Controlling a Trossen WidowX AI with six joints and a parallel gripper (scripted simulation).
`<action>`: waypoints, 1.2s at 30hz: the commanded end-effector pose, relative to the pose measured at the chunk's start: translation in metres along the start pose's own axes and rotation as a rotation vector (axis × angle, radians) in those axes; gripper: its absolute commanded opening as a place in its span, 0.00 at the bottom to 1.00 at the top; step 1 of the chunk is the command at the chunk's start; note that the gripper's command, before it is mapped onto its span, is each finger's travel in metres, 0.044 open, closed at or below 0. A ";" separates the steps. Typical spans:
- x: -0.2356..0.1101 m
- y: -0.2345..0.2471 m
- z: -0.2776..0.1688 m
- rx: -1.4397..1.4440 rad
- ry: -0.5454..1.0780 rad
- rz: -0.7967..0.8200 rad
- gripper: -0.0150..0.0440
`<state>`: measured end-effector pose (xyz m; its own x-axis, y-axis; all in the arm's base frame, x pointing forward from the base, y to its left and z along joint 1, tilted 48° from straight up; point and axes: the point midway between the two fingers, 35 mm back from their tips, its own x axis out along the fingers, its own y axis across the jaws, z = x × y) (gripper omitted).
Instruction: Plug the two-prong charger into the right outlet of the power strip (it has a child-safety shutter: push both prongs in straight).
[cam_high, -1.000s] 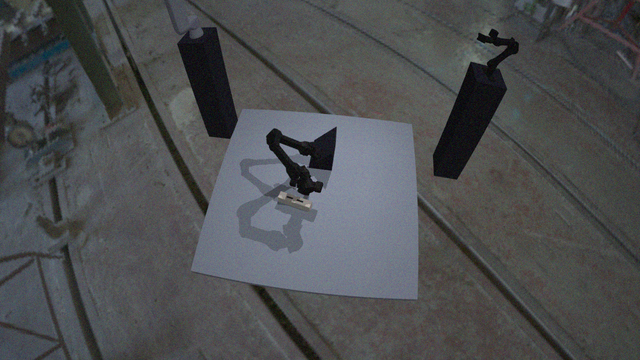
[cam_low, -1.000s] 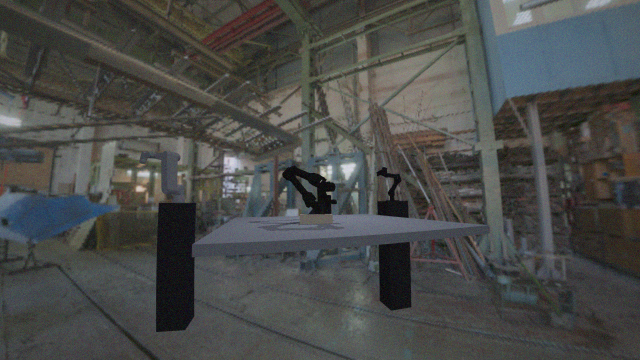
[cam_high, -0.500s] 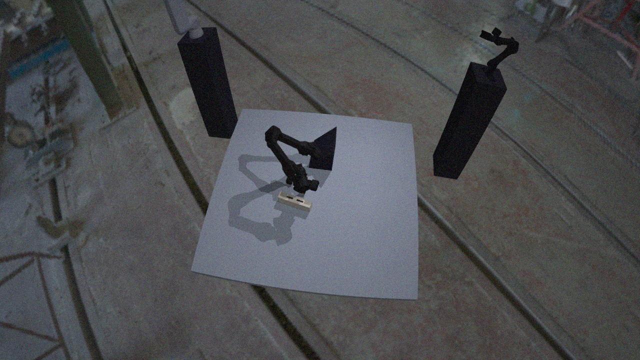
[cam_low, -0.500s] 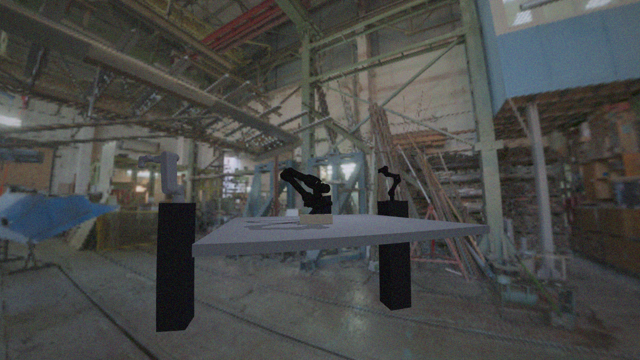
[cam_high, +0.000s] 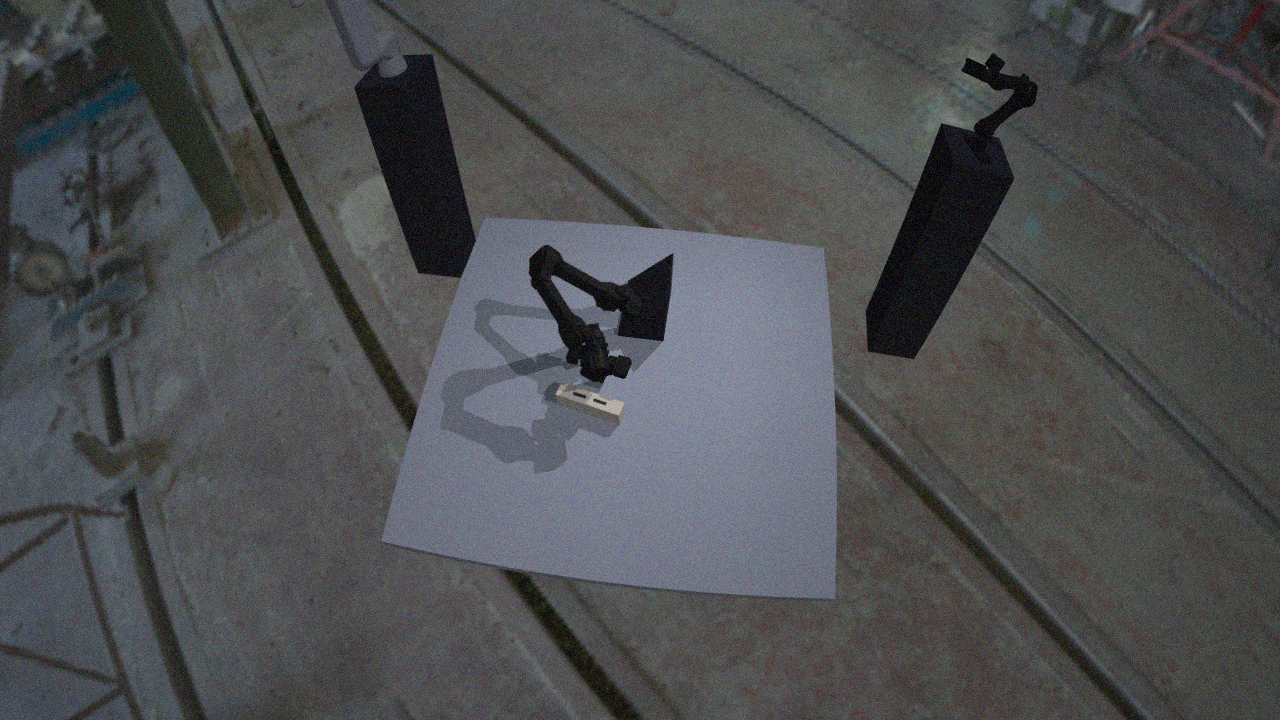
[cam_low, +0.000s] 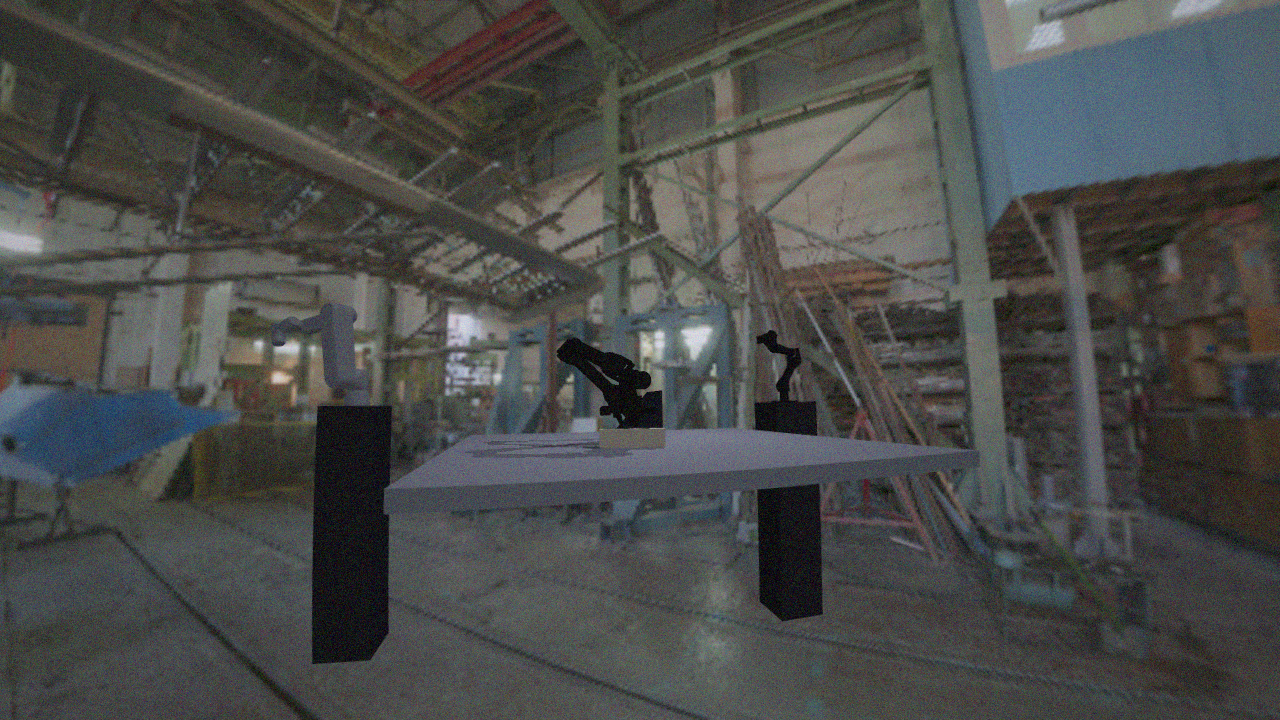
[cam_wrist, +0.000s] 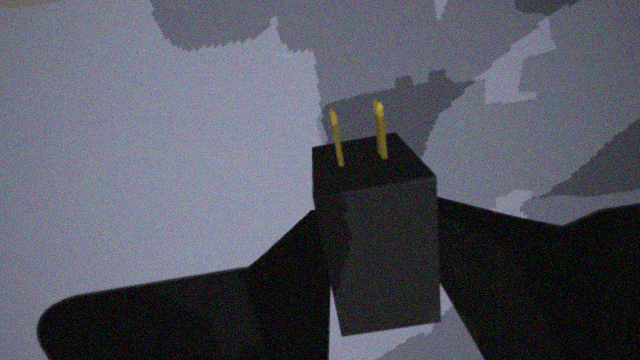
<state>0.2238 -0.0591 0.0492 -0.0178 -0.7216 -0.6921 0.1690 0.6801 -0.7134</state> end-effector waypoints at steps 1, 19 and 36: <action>0.003 -0.007 -0.006 0.000 0.002 -0.008 0.25; 0.005 -0.017 0.003 0.011 0.002 -0.014 0.25; 0.005 -0.022 0.024 0.016 0.002 -0.017 0.25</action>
<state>0.2376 -0.0797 0.0618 -0.0273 -0.7311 -0.6817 0.1823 0.6668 -0.7225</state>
